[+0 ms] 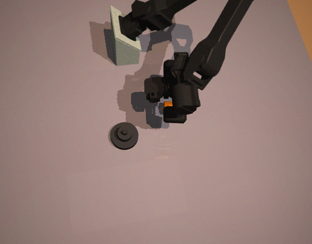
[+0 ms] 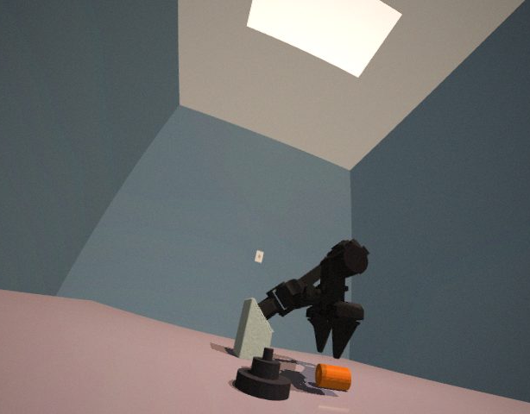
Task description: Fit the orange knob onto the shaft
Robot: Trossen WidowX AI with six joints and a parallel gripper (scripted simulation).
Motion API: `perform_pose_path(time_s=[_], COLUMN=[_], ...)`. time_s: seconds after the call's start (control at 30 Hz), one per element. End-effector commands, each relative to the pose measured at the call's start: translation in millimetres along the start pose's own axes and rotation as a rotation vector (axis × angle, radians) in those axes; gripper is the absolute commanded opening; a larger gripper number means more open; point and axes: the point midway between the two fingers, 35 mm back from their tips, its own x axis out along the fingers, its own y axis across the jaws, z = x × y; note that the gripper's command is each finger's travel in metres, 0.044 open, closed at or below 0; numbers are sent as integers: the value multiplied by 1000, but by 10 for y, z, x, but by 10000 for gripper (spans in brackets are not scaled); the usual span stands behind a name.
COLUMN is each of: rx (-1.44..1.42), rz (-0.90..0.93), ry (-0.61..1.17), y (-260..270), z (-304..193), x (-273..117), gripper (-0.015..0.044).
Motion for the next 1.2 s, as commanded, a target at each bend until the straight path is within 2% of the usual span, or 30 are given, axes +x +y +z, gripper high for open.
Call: perform_pose_path(time_s=[0.0,0.97,1.17], rx=[7,7,7], rz=[2,1,1], ry=[2,4,4], y=[9,4,4], z=[4,0,0], x=[51,483,483], gripper=[440,440,282])
